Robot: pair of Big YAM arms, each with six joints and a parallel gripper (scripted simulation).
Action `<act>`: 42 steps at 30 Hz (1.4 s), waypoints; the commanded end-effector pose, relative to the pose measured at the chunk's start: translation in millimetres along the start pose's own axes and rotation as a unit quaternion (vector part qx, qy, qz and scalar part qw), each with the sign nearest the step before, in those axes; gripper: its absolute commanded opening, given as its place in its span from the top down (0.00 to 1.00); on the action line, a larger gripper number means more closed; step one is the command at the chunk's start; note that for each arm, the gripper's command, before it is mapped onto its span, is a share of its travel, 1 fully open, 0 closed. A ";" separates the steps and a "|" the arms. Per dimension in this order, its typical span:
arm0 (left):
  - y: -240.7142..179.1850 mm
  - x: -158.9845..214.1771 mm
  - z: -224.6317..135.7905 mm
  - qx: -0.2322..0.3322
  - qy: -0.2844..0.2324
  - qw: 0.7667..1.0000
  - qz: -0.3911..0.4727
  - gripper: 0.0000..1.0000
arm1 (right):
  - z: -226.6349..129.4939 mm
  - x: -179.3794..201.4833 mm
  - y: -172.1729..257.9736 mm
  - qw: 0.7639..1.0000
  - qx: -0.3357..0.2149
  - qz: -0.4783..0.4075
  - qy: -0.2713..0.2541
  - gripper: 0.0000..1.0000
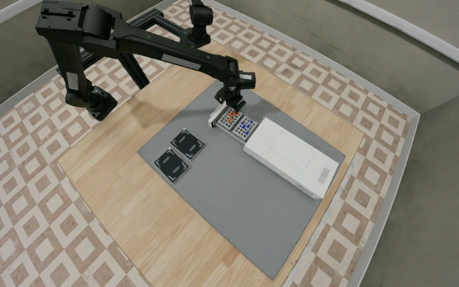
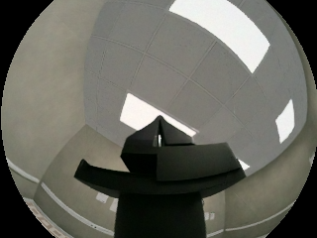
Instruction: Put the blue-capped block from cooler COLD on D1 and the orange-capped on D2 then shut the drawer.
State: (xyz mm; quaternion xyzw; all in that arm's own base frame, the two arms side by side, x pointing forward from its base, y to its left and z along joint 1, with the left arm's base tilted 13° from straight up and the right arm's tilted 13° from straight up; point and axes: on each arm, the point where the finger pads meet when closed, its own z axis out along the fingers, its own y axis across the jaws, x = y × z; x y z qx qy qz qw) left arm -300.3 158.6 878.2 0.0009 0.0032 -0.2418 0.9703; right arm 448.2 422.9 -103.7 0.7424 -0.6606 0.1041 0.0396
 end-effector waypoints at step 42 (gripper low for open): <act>1.1 23.5 7.9 0.001 0.018 1.000 -0.001 1.00 | -4.3 -9.8 -23.5 1.000 0.010 0.005 -0.010 0.00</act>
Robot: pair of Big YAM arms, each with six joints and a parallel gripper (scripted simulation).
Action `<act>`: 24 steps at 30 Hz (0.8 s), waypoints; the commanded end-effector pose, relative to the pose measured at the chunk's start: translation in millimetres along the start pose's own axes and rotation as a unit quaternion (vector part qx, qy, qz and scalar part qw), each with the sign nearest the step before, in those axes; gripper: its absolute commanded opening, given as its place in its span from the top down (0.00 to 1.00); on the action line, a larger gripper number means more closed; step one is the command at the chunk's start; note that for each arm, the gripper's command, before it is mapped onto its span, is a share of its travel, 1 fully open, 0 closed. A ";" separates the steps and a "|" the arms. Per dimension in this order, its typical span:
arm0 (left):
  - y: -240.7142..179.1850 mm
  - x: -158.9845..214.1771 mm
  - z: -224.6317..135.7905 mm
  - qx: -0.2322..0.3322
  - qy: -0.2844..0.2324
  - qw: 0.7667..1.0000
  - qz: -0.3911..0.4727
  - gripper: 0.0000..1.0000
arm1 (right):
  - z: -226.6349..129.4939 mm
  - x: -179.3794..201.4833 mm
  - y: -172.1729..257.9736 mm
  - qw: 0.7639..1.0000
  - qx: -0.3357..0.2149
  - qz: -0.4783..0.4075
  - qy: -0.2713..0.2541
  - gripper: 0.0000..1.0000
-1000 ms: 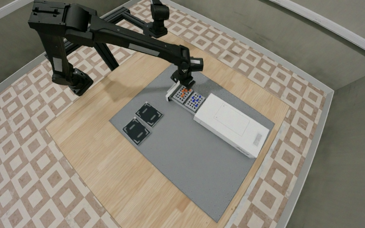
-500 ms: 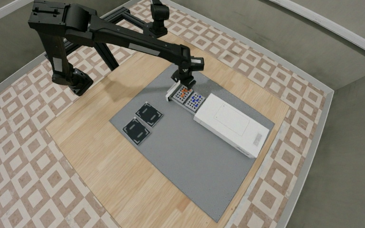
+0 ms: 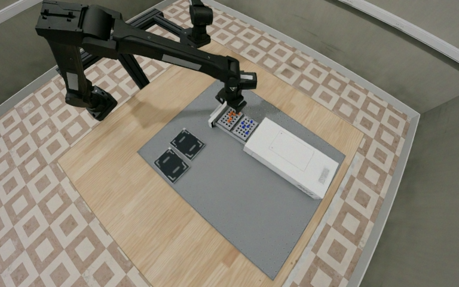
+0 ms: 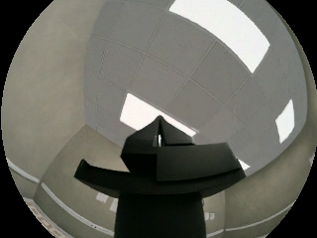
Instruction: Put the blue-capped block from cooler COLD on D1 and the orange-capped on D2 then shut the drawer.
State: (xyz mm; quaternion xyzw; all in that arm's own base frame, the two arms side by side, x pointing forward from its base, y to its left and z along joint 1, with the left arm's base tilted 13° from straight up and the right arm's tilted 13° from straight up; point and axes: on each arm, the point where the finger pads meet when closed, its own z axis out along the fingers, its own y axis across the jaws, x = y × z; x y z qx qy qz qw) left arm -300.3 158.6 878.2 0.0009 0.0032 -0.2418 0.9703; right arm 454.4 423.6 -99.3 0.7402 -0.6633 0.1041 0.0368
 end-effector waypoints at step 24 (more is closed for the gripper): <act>1.1 23.5 7.9 0.001 0.018 1.000 -0.001 1.00 | 7.3 -10.2 -23.3 1.000 0.015 0.005 -0.014 0.00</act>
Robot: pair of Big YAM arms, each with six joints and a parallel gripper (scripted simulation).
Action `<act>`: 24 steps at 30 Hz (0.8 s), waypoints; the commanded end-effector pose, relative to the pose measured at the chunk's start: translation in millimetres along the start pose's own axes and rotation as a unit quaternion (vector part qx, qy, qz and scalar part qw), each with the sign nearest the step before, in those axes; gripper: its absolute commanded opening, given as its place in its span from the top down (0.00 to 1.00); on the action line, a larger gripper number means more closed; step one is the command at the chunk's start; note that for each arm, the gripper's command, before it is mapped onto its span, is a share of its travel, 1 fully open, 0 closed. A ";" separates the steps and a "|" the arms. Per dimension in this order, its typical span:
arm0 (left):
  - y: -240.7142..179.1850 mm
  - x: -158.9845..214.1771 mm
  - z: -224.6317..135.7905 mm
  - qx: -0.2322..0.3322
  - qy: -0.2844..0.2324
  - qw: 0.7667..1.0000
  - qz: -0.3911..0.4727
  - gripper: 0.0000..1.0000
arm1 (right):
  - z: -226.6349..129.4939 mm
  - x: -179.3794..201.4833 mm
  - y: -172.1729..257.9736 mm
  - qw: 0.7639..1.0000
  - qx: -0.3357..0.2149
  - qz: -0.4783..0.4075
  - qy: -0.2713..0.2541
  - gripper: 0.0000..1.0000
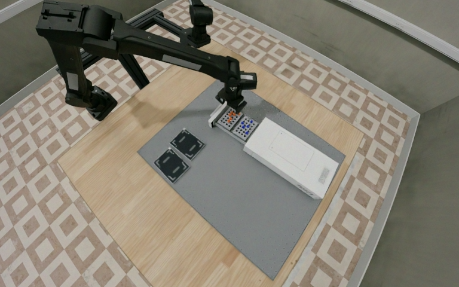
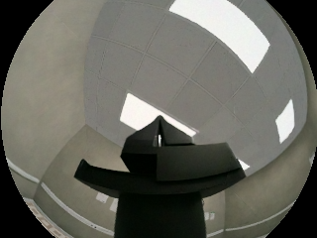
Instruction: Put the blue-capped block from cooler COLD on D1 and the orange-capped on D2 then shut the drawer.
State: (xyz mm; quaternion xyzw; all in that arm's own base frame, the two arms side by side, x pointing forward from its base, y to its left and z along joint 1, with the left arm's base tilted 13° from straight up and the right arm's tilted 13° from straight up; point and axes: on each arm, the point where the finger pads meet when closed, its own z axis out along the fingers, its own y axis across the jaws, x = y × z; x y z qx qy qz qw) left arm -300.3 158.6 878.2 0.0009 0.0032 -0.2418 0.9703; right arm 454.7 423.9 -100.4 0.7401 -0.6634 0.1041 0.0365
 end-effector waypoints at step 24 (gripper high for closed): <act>1.1 23.5 7.9 0.001 0.018 1.000 -0.001 1.00 | 52.6 4.6 0.4 1.000 -0.005 -0.002 0.003 0.00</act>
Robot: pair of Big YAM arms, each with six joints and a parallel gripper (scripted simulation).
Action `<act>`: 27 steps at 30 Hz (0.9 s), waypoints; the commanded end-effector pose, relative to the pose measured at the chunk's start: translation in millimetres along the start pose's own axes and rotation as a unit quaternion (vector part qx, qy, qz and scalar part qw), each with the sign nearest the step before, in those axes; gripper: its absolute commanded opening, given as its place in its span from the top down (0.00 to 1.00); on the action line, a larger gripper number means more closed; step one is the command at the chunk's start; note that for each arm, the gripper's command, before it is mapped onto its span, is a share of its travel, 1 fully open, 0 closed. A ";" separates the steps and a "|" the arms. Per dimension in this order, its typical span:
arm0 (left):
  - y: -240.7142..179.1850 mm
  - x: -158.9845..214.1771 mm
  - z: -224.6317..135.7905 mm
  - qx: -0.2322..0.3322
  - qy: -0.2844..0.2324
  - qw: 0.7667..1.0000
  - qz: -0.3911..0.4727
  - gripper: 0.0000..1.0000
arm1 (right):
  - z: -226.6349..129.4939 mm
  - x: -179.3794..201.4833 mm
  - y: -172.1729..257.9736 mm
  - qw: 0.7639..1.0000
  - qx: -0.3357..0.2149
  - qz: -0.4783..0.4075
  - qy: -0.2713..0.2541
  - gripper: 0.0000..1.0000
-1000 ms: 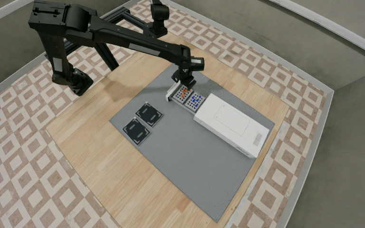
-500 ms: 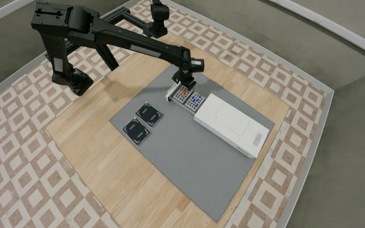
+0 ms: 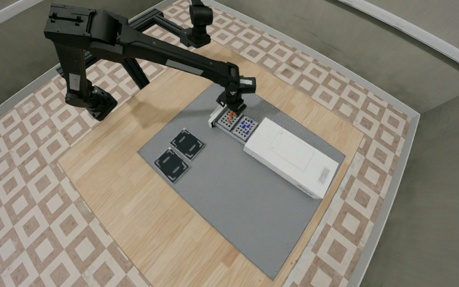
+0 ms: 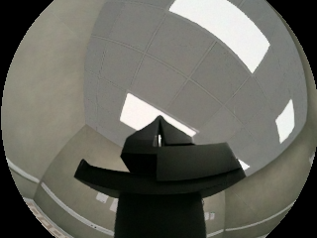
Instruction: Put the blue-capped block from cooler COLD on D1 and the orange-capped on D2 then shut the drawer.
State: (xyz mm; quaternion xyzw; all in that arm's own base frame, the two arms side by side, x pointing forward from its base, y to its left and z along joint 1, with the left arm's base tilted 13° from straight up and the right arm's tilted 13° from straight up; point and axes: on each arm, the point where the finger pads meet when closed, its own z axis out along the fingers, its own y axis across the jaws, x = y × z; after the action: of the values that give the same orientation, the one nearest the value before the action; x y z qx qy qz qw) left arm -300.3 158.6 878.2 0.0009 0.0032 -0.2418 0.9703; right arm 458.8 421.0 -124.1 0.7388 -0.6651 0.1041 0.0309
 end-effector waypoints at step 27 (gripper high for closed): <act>1.1 23.5 7.9 0.001 0.018 1.000 -0.001 1.00 | 57.9 7.5 3.4 1.000 -0.007 -0.005 0.006 0.00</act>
State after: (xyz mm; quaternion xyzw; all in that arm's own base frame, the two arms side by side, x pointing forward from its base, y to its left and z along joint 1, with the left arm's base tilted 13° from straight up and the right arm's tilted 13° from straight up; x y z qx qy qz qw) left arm -300.3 158.6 878.2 0.0009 0.0032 -0.2418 0.9703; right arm 460.5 413.1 -156.9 0.7386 -0.6654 0.1038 0.0317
